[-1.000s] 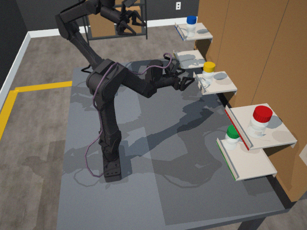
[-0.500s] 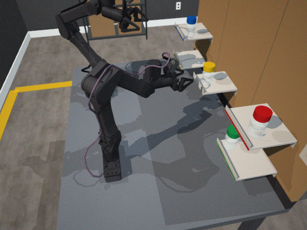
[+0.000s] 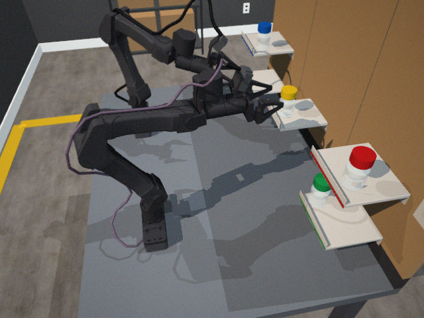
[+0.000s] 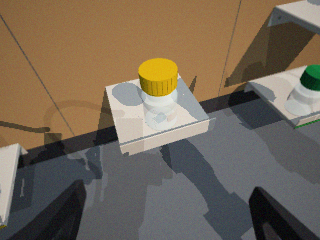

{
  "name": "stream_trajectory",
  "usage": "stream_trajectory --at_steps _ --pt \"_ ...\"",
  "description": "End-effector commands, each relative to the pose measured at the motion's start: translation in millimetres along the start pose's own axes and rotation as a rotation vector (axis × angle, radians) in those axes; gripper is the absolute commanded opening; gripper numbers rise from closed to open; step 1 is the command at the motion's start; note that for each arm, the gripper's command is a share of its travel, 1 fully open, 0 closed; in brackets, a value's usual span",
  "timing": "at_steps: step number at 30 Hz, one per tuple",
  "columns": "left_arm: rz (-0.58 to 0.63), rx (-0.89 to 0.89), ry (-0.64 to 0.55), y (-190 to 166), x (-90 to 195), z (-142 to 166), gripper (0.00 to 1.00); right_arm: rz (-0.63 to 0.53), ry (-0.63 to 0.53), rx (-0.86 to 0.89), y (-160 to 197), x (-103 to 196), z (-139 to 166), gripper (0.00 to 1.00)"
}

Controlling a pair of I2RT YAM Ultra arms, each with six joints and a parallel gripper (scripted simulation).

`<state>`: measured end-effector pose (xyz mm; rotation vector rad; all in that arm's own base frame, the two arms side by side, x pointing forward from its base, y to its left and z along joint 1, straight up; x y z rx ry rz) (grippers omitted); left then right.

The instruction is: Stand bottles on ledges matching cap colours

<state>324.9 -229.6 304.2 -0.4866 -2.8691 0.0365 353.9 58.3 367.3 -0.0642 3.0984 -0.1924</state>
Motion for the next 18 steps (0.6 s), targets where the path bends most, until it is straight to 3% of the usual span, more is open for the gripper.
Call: stream_trajectory --at_steps 1,7,18 --pt "-0.056 0.077 -0.198 -2.9 -5.3 -28.7 1.00 -0.059 0.072 0.023 -10.8 0.4 -3.8 0.87" --pt "-0.057 0.050 -0.148 -9.6 -16.2 -2.4 1.00 0.003 0.038 0.022 -48.9 6.1 -31.6 0.87" --pt "-0.055 0.053 -0.154 -10.1 -15.4 -5.8 1.00 0.047 0.018 0.021 -64.7 4.8 -41.3 0.87"
Point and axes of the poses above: on each arm, the point where the finger pads meet when closed, its own x axis back along the fingers, its own y axis across the jaws, z = x × y, the point moved 3 cm from there along x, back along the fingers, and after that the axes turned 8 degrees about x, right-handed, at the moved point
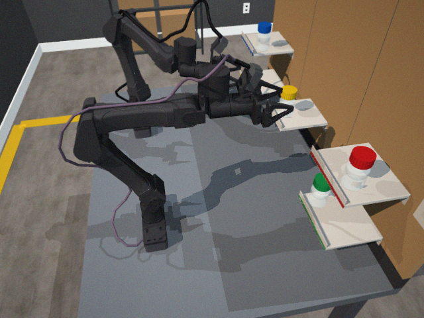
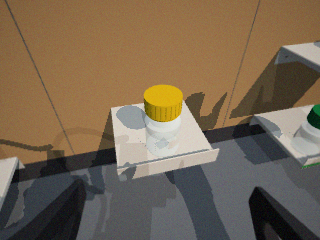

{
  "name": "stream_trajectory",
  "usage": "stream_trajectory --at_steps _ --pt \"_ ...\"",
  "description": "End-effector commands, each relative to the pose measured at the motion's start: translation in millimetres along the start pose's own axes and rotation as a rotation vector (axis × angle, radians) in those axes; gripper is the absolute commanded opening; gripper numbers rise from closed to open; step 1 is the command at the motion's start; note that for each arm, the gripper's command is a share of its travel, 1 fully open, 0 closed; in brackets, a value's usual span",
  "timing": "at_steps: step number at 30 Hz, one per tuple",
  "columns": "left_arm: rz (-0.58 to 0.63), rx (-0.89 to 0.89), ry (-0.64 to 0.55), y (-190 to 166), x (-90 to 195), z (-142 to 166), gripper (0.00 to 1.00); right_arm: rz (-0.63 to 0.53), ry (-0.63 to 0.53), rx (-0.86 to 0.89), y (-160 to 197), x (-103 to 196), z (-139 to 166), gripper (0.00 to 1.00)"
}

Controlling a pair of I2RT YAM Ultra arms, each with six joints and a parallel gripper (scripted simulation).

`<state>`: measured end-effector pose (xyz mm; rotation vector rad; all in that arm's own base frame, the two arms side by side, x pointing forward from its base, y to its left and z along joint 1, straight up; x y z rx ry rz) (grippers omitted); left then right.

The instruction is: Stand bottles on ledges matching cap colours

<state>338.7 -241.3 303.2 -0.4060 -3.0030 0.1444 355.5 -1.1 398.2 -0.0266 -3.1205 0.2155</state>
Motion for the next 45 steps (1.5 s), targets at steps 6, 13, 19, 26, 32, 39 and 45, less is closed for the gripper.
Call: stream_trajectory --at_steps 6,13,19,26,32,39,45 --pt "-0.002 0.004 -0.029 -1.3 1.3 -8.0 1.00 -0.015 -0.026 0.002 0.2 4.9 -12.8 0.87" --pt "0.002 0.006 -0.044 -2.1 1.4 -11.5 0.89 -0.032 -0.016 0.017 2.6 5.7 -13.3 0.87" --pt "0.023 0.027 -0.087 -4.9 -11.0 -17.2 0.81 -0.163 0.113 0.129 15.4 1.5 11.9 0.87" --pt "0.015 0.032 -0.105 -1.7 -46.9 -1.0 0.81 -0.415 0.268 0.278 24.1 2.9 31.1 0.87" --pt "0.012 0.034 -0.114 -0.4 -62.6 5.9 0.81 -0.543 0.313 0.314 27.6 9.1 36.4 0.87" --pt "0.006 0.038 -0.128 2.1 -93.5 20.0 0.81 -0.777 0.335 0.321 31.3 25.9 35.0 0.87" --pt "-0.003 0.040 -0.134 5.0 -122.2 34.7 0.81 -0.958 0.278 0.258 29.8 43.1 19.8 0.87"
Point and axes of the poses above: on each arm, the point where the finger pads meet when closed, its own x axis back along the fingers, its own y axis across the jaws, z = x × y, the point moved 3 cm from there along x, back along the fingers, and after that the axes turned 8 degrees about x, right-handed, at the moved point
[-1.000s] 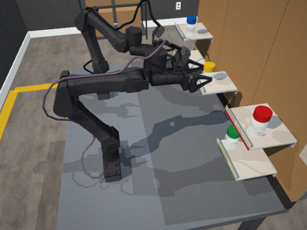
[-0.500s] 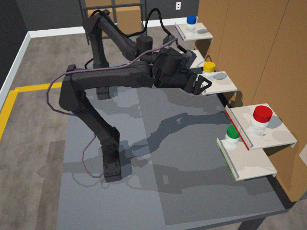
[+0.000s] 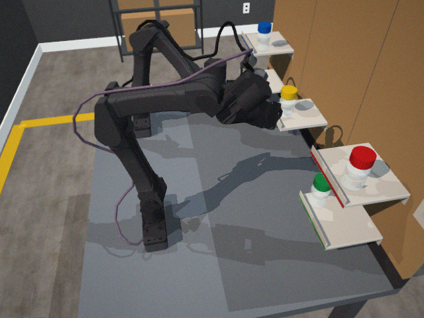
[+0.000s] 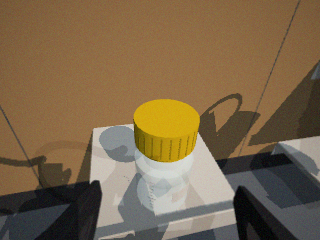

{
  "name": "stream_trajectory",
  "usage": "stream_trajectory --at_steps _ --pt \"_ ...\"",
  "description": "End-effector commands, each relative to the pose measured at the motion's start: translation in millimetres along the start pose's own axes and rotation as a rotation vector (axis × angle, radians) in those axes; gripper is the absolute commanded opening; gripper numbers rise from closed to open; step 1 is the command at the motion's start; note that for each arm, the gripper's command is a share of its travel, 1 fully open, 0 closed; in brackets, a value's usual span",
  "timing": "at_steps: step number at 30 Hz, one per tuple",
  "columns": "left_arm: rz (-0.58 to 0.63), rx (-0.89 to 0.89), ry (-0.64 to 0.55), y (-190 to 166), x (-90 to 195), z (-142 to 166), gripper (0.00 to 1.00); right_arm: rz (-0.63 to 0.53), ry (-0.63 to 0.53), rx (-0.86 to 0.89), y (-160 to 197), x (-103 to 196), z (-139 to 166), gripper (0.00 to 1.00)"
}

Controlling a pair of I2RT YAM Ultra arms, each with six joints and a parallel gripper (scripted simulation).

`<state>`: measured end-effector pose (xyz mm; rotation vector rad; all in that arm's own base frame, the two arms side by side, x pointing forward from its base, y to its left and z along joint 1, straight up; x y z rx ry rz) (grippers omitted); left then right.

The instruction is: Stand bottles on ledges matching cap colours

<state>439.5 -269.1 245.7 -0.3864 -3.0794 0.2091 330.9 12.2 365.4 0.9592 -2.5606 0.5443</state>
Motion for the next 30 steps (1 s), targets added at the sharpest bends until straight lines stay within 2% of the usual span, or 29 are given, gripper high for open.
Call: stream_trajectory --at_steps 1,9,20,30 --pt "0.010 0.011 -0.052 -0.8 -16.8 -9.2 0.81 -0.230 -0.057 0.029 19.7 12.2 -13.5 0.87" --pt "-0.002 0.003 -0.034 1.8 -26.3 1.1 0.81 -0.251 -0.116 0.028 11.0 24.0 -23.7 0.87" --pt "0.000 0.002 -0.032 1.8 -30.0 0.9 0.81 -0.232 -0.108 0.037 4.9 23.6 -23.8 0.87" --pt "-0.001 -0.002 -0.022 3.0 -45.1 1.5 0.81 -0.232 -0.108 0.037 4.9 23.6 -23.8 0.87"
Point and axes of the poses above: on each arm, the point where the finger pads meet when closed, its own x axis back along the fingers, its own y axis across the jaws, z = x × y, the point moved 3 cm from there along x, back along the fingers, and after that the axes turned 8 degrees about x, right-handed, at the moved point
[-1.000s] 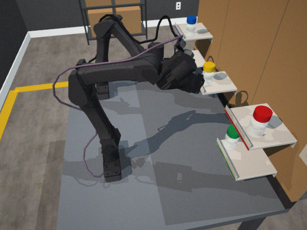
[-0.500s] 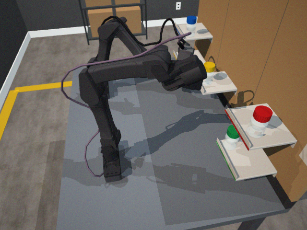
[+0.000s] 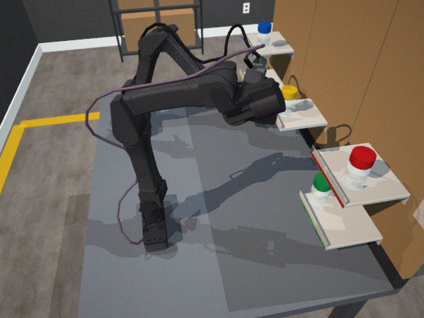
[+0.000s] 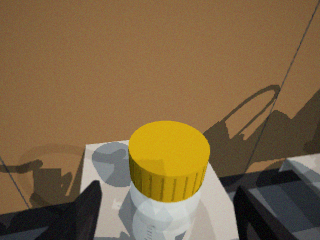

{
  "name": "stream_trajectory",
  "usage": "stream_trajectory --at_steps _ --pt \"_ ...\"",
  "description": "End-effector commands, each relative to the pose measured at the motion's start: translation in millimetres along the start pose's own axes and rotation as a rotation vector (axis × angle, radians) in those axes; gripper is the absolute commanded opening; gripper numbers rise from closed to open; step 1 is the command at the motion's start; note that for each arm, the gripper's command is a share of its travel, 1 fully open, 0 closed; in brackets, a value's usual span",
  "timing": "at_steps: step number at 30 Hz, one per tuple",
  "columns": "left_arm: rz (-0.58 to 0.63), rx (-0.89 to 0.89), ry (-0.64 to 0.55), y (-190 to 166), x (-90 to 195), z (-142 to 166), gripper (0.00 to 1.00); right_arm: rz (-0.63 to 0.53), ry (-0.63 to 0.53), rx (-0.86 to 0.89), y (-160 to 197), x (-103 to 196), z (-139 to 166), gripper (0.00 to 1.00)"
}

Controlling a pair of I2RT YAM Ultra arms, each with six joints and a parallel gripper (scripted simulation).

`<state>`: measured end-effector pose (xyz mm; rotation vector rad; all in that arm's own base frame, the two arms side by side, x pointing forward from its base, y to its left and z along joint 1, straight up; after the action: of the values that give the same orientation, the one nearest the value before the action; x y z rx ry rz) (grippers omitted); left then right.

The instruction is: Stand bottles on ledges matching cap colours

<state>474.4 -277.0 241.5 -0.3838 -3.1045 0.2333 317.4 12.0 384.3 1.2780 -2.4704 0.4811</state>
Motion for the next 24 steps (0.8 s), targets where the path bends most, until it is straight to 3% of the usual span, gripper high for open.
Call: stream_trajectory --at_steps 1,24 --pt "0.000 -0.013 0.006 1.6 -10.8 -1.8 0.81 -0.007 -0.031 0.018 1.1 4.6 -10.4 0.87" --pt "0.000 -0.013 0.005 1.9 -39.3 -2.0 0.81 -0.010 -0.032 0.018 4.2 4.1 -10.4 0.87"
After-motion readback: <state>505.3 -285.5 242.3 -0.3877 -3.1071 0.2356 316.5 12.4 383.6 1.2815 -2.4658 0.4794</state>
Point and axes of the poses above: on each arm, the point where the finger pads meet when closed, its own x axis back along the fingers, its own y axis across the jaws, z = x × y, the point moved 3 cm from there along x, back along the fingers, and after that the axes turned 8 degrees about x, right-handed, at the moved point
